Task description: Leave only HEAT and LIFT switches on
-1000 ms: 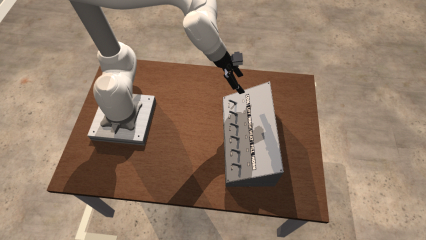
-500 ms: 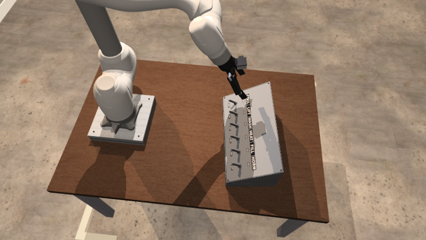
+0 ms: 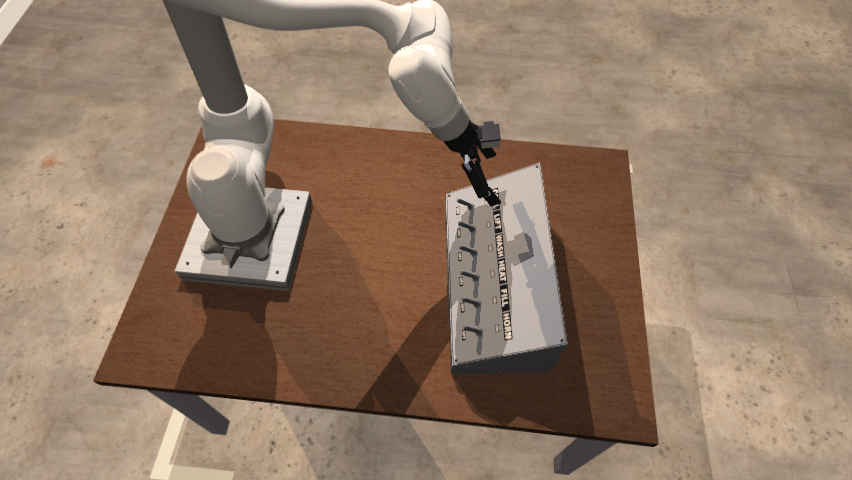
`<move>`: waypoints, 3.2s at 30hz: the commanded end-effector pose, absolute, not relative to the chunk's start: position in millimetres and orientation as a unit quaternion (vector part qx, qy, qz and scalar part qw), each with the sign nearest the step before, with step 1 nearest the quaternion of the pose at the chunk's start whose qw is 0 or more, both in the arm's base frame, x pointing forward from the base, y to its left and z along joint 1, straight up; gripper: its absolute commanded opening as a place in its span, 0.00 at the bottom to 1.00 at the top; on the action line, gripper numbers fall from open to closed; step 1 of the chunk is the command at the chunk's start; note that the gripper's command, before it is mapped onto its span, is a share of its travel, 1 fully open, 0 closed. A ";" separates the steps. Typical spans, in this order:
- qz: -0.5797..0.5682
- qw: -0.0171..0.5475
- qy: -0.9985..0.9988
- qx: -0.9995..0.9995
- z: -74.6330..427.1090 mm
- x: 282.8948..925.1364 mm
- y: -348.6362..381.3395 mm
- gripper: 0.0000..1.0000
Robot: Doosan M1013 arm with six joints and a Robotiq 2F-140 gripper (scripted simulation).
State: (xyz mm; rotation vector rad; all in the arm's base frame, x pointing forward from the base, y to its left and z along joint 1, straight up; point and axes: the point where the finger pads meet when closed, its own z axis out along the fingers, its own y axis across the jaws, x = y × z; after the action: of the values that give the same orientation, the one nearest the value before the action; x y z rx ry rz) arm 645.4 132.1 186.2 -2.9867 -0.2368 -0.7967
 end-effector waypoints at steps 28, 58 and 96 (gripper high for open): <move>-0.258 0.022 -0.075 -0.963 183.0 644.4 131.3 1.00; -0.259 0.022 -0.075 -0.963 183.7 647.3 112.5 1.00; -0.256 0.022 -0.074 -0.964 183.3 655.0 59.7 1.00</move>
State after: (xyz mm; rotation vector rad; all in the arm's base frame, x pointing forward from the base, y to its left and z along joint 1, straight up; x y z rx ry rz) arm 657.6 61.6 185.8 -2.9843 -0.2384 -0.8068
